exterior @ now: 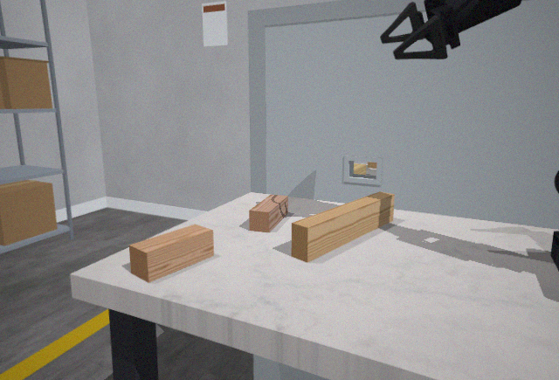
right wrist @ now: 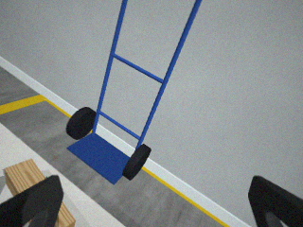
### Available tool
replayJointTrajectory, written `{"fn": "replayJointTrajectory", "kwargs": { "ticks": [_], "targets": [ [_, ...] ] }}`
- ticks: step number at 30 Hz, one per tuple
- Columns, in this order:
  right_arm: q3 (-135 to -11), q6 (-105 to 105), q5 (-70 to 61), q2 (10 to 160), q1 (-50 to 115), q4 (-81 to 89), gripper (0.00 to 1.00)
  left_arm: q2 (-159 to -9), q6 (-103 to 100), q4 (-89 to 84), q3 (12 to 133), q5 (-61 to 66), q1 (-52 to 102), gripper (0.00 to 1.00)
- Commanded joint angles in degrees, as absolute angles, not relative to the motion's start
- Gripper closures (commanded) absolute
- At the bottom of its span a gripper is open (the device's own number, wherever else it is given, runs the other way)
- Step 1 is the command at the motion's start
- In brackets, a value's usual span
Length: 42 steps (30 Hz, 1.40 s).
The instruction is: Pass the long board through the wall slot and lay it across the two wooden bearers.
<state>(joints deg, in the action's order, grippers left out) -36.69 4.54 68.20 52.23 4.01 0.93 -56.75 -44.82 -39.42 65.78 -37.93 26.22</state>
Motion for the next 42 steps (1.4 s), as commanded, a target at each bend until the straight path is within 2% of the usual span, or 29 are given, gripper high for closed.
{"fn": "replayJointTrajectory", "kwargs": {
  "ticks": [1, 18, 19, 28, 34, 42],
  "targets": [
    [-37.8, 4.3, 68.6, 51.6, 4.0, 0.6, 0.0, -56.1, -44.6, -38.6, 67.0, -38.6, 26.2, 0.0],
    [-37.7, 4.3, 68.6, 51.6, 4.0, 0.6, 0.0, -56.1, -44.6, -38.6, 67.0, -38.6, 26.2, 0.0],
    [-37.7, 4.3, 68.6, 51.6, 4.0, 0.6, 0.0, -56.1, -44.6, -38.6, 67.0, -38.6, 26.2, 0.5],
    [-37.7, 4.3, 68.6, 51.6, 4.0, 0.6, 0.0, -56.1, -44.6, -38.6, 67.0, -38.6, 26.2, 0.5],
    [-40.3, 3.5, 63.8, 53.0, 3.3, -1.5, 0.0, -60.0, -46.9, -43.0, 68.6, -35.1, 24.9, 0.5],
    [-43.8, 2.7, 49.3, 53.3, 3.5, -1.6, 0.0, -69.6, -54.4, -48.5, 71.7, -27.1, 20.8, 0.5]
  ]
}}
